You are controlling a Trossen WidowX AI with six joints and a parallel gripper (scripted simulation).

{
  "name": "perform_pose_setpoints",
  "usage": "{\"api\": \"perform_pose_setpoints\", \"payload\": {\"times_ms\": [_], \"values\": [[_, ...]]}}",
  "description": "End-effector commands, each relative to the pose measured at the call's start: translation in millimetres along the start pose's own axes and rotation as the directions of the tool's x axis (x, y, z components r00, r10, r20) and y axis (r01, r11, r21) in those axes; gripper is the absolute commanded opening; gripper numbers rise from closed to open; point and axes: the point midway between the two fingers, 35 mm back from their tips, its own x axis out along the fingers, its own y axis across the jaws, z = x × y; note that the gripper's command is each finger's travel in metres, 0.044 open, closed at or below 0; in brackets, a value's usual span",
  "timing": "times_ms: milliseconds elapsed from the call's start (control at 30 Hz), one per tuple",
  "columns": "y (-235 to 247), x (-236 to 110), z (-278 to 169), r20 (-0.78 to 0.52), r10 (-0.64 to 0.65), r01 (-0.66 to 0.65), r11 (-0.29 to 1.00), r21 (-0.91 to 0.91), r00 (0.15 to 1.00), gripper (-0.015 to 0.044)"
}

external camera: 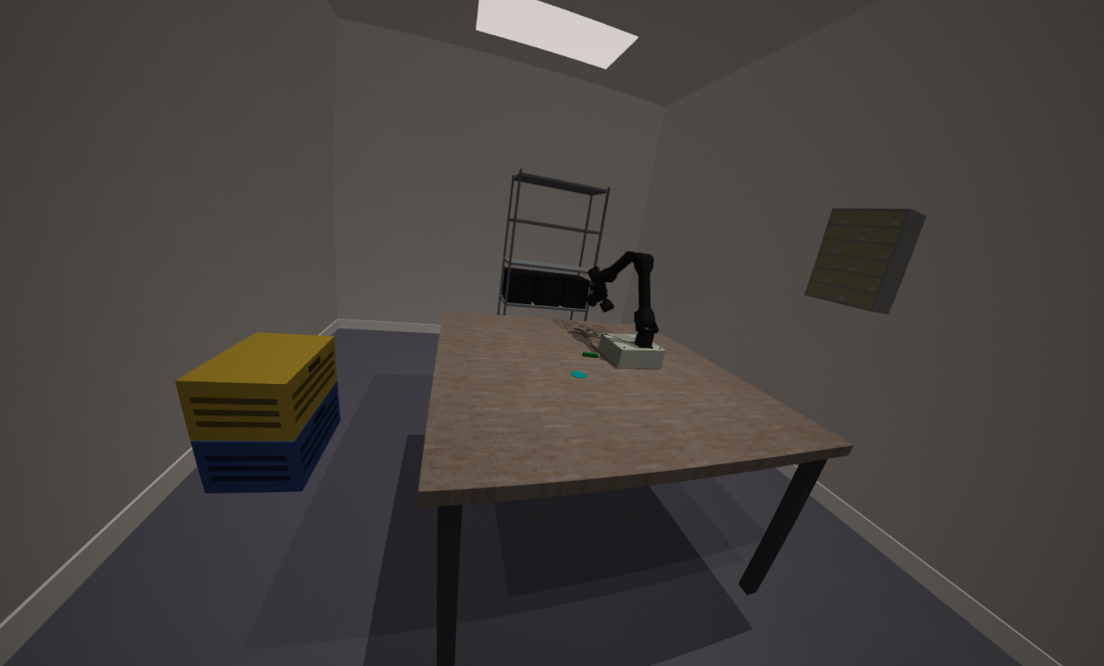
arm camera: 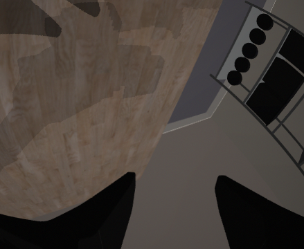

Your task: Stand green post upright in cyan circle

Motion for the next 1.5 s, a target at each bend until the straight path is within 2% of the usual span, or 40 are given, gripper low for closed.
{"api": "perform_pose_setpoints", "payload": {"times_ms": [0,400,767,1100,1467], "values": [[6.2,-27.4,33.6,0.104,0.003,-0.008,0.999,0.05,0.995,0.0233],[47.6,-116.8,119.7,0.379,0.083,-0.148,0.978,0.147,0.922,0.0233],[110.5,-200.5,163.3,0.538,0.232,-0.365,0.918,0.154,0.811,0.0233],[179.0,-269.0,171.0,0.584,0.402,-0.566,0.816,0.122,0.705,0.0233],[250.5,-324.8,149.5,0.535,0.575,-0.727,0.678,0.112,0.619,0.0233]]}}
